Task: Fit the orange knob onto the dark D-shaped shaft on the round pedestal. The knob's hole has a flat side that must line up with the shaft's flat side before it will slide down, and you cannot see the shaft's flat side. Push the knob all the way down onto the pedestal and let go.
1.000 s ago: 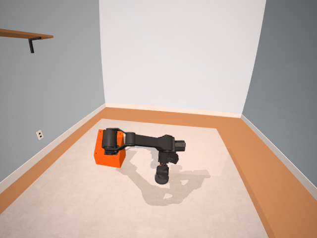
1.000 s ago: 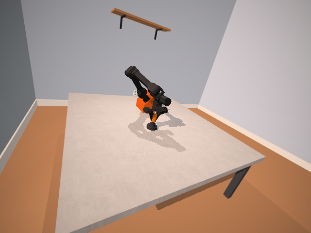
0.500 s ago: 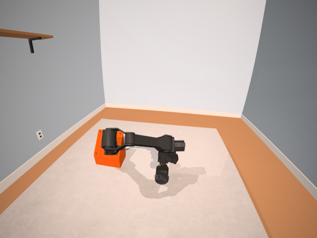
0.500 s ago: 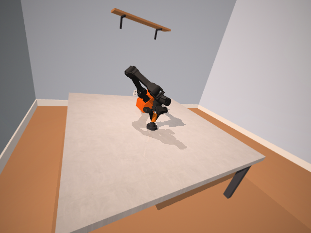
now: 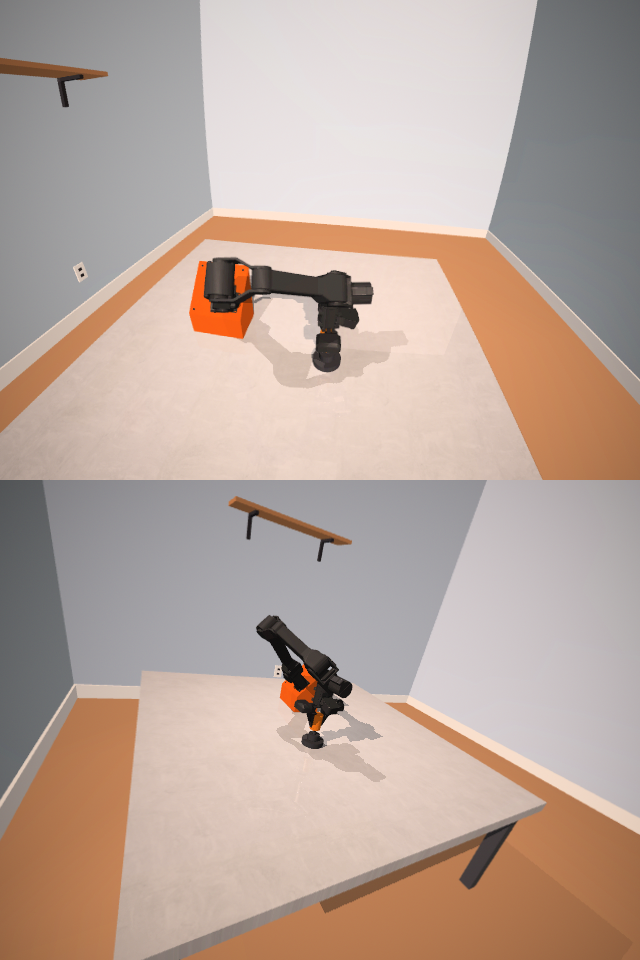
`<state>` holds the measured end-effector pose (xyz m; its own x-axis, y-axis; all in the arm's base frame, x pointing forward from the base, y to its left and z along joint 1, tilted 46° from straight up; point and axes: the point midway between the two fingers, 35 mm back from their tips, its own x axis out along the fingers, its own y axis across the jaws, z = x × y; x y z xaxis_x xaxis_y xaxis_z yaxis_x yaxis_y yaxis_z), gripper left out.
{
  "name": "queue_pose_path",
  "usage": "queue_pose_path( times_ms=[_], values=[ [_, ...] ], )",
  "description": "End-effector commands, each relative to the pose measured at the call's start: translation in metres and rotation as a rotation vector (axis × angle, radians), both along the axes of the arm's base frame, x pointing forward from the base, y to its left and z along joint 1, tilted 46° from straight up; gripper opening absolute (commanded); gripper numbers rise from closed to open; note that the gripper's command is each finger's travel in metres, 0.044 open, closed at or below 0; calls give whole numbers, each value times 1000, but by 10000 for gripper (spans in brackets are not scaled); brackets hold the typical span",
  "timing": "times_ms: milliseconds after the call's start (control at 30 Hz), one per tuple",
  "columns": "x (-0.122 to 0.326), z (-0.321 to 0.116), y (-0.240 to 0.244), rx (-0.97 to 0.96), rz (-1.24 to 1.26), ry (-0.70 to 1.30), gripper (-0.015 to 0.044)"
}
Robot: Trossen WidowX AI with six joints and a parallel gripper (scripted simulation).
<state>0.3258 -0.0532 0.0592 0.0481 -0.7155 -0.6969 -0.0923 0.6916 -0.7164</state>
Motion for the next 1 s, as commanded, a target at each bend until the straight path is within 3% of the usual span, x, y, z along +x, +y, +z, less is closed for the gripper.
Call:
queue_pose_path(
  times_ms=[0,967],
  values=[
    [1,1,2,-6,81,76,0],
    [9,3,0,-8,110,105,0]
  ],
)
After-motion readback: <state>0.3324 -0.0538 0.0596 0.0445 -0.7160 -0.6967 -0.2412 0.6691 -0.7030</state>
